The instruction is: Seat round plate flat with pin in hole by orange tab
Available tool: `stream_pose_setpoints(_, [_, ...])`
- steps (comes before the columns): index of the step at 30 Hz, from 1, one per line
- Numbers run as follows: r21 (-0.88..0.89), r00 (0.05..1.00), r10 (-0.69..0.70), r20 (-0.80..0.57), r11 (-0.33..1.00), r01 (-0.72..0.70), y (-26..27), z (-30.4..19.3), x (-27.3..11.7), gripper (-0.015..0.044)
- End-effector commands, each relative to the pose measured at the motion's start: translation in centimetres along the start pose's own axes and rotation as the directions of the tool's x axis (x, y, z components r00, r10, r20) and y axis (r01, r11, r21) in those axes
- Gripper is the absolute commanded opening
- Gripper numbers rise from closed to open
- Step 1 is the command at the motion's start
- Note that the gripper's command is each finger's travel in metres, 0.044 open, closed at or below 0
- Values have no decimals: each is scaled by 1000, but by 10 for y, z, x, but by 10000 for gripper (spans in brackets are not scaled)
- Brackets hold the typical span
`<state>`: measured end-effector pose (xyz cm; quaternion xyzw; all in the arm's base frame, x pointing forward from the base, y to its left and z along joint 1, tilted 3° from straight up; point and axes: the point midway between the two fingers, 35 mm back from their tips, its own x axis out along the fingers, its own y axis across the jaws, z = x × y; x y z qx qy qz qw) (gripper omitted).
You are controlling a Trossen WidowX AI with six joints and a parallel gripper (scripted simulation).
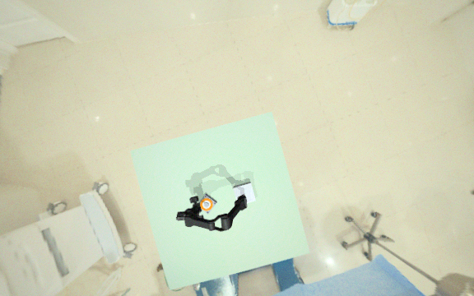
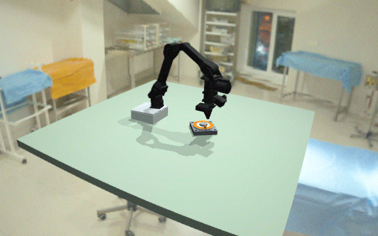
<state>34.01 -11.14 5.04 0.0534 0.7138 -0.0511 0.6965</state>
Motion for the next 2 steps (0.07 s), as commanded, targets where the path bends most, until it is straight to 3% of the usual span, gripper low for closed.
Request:
stream_pose_setpoints(1, [0,1000,0,1,1000,0,0,0,0,0])
stream_pose_setpoints(2, [0,1000,0,1,1000,0,0,0,0,0])
